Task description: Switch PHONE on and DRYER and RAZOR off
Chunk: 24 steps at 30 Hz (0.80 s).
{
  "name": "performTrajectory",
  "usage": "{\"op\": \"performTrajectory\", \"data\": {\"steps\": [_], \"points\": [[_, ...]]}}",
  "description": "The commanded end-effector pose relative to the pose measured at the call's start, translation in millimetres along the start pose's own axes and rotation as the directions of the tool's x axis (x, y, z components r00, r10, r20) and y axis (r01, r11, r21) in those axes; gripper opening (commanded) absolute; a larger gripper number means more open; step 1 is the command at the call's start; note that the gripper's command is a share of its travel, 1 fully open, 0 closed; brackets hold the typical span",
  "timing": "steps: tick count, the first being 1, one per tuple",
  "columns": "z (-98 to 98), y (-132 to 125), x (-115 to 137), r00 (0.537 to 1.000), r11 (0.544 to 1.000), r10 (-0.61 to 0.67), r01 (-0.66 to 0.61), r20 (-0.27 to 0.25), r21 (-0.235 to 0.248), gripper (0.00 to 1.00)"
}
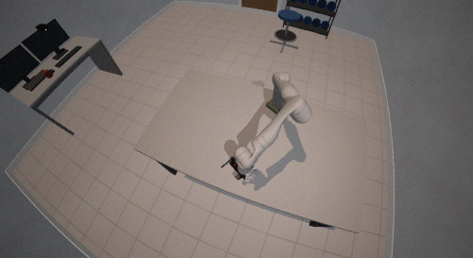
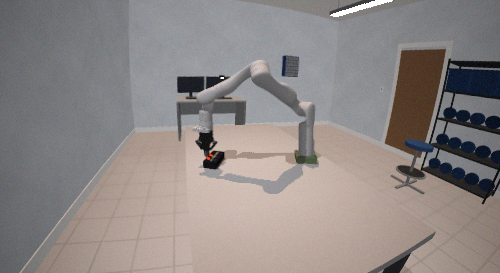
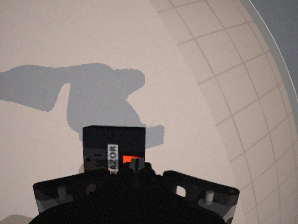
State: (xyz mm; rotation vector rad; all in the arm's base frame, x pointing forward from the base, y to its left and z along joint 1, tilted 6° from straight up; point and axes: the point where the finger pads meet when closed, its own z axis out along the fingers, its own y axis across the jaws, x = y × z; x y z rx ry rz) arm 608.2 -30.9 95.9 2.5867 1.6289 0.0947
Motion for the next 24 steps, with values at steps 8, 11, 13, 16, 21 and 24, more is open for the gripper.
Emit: {"op": "performTrajectory", "data": {"steps": [8, 11, 13, 16, 21, 24], "points": [[0.9, 0.5, 0.7, 1.0, 1.0, -0.006, 0.006, -0.001, -0.003, 0.0], [0.9, 0.5, 0.7, 1.0, 1.0, -0.006, 0.006, -0.001, -0.003, 0.0], [1.0, 0.4, 0.7, 1.0, 1.0, -0.006, 0.006, -0.001, -0.003, 0.0], [1.3, 0.4, 0.7, 1.0, 1.0, -0.006, 0.006, -0.001, -0.003, 0.0], [2.0, 0.3, 0.5, 1.0, 1.0, -0.006, 0.006, -0.001, -0.003, 0.0], [3.1, 0.3, 0.5, 1.0, 1.0, -0.006, 0.006, -0.001, -0.003, 0.0]]}}
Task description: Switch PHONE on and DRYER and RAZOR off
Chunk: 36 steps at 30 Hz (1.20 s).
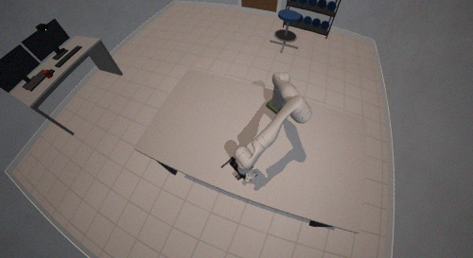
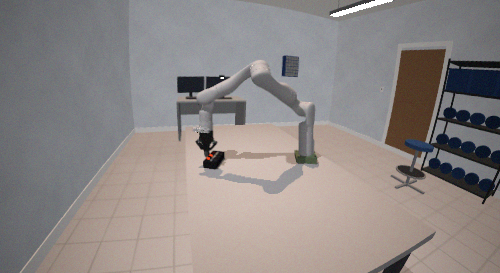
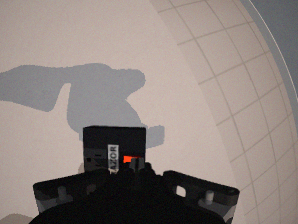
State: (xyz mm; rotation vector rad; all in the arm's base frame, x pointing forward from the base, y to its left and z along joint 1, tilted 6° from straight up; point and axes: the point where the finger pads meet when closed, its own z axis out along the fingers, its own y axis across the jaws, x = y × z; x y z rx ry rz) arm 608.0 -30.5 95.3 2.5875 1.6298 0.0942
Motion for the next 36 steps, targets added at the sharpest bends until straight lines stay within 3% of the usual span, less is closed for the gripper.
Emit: {"op": "performTrajectory", "data": {"steps": [1, 36], "points": [[3.0, 0.7, 0.2, 1.0, 1.0, -0.005, 0.005, 0.0, -0.004, 0.0], [10.6, 0.9, 0.2, 1.0, 1.0, -0.005, 0.005, 0.0, -0.004, 0.0]]}}
